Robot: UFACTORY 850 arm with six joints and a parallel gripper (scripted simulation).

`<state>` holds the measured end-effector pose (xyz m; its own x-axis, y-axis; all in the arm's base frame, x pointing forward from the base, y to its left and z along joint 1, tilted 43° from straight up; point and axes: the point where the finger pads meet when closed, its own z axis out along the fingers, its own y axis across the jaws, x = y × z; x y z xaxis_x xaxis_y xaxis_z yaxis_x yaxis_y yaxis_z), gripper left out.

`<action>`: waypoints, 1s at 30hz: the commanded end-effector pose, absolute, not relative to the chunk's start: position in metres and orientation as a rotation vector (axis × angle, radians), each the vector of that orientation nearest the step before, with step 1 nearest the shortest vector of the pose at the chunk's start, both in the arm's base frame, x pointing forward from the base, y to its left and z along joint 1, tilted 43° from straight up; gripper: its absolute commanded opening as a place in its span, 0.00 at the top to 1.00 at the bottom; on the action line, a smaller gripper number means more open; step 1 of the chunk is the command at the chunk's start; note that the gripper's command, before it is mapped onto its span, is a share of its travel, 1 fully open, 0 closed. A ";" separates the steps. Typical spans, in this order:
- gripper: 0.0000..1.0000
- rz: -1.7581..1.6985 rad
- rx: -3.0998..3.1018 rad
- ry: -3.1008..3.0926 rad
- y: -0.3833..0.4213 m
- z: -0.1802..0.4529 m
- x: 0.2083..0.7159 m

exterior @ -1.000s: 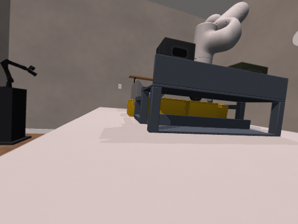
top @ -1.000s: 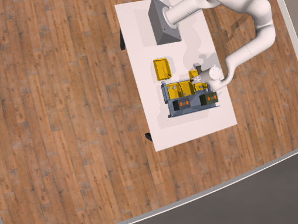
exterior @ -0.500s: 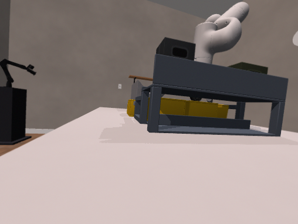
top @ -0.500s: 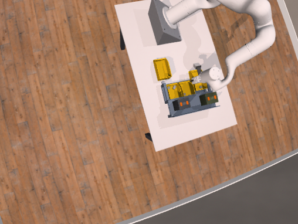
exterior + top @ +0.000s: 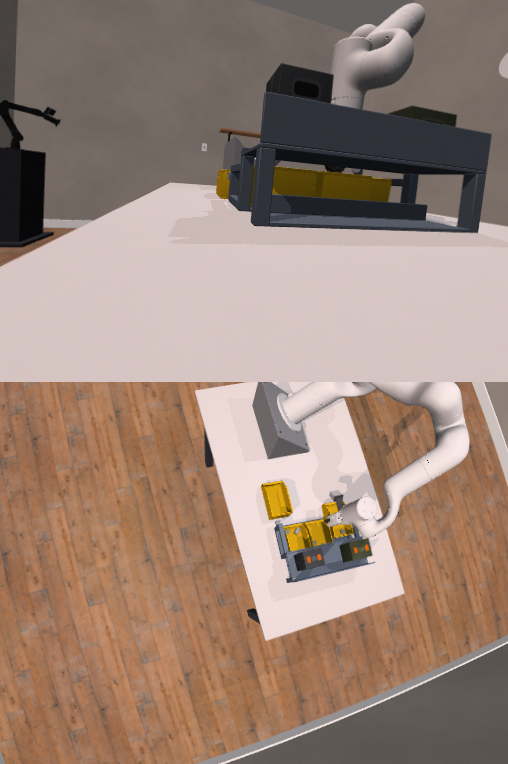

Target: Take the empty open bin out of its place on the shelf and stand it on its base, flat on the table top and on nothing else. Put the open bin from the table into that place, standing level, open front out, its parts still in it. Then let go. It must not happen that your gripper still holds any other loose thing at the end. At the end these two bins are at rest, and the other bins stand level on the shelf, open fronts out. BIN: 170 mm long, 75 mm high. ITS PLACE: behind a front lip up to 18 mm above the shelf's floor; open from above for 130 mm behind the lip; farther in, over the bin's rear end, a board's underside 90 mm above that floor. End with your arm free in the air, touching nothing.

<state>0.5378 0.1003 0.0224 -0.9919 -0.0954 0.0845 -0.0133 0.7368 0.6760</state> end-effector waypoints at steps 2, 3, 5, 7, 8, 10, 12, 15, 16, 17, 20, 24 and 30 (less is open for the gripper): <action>1.00 -1.098 0.087 -2.825 0.100 0.023 0.542; 1.00 -1.098 0.087 -2.825 0.100 0.023 0.542; 1.00 -1.098 0.086 -2.826 0.100 0.023 0.544; 1.00 -1.098 0.086 -2.826 0.100 0.023 0.544; 1.00 -1.098 0.086 -2.826 0.100 0.023 0.544; 1.00 -1.099 0.086 -2.827 0.100 0.022 0.545; 1.00 -1.099 0.085 -2.828 0.100 0.022 0.547; 1.00 -1.099 0.085 -2.829 0.101 0.022 0.548; 1.00 -1.100 0.085 -2.829 0.101 0.022 0.549; 1.00 -1.100 0.084 -2.830 0.101 0.022 0.549; 1.00 -1.100 0.084 -2.830 0.101 0.022 0.550; 1.00 -1.100 0.084 -2.831 0.101 0.022 0.551; 1.00 -1.100 0.083 -2.832 0.101 0.022 0.552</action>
